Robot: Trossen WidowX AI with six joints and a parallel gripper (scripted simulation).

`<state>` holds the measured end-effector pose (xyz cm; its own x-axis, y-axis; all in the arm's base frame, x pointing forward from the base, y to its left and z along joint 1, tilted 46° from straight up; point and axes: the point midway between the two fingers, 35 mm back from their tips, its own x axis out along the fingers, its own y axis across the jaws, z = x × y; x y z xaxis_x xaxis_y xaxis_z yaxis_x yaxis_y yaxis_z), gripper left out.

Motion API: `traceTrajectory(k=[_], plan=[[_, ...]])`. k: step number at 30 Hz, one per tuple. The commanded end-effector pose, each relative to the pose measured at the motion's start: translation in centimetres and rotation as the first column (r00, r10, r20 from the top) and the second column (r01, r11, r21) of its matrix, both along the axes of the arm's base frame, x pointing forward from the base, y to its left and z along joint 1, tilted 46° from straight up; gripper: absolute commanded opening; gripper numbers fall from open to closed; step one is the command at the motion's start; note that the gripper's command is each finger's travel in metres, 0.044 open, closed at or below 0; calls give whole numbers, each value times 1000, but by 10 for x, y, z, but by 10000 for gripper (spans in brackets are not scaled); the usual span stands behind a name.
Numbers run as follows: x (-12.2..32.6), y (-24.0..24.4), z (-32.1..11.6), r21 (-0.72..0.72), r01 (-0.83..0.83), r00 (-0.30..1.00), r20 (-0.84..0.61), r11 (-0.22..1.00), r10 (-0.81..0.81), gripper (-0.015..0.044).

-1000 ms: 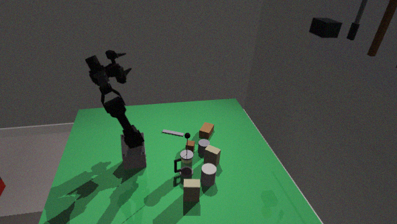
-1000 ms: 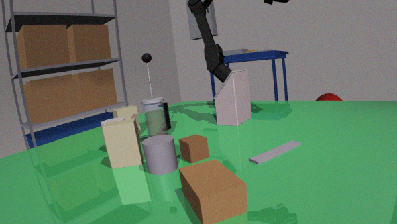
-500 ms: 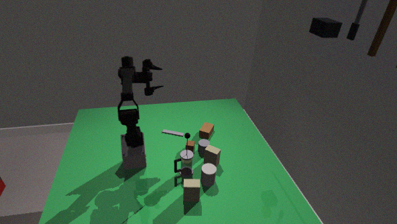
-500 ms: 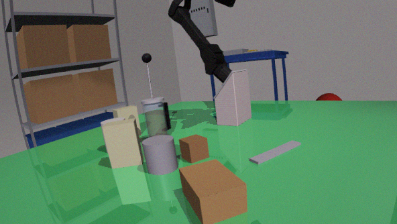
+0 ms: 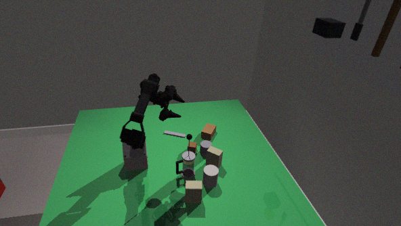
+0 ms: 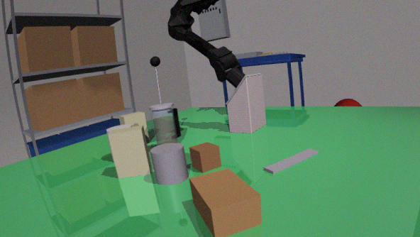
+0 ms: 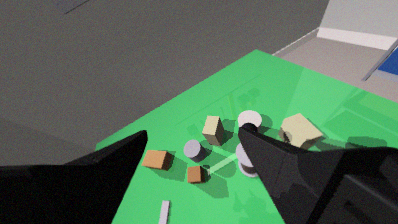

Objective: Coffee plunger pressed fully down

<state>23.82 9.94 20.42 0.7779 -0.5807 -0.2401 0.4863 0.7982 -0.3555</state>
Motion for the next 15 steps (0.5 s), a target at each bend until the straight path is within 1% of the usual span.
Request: traceTrajectory(k=[1,4,12,15], plan=[[-15,-65,22,-175,104,988,-93,979,-122,440],[-16,-70,20,-195,112,987,-95,974,-133,440],[-20,-103,-20,-335,154,980,-64,930,-186,440],[-21,-107,-25,-352,157,980,-62,923,-190,440]])
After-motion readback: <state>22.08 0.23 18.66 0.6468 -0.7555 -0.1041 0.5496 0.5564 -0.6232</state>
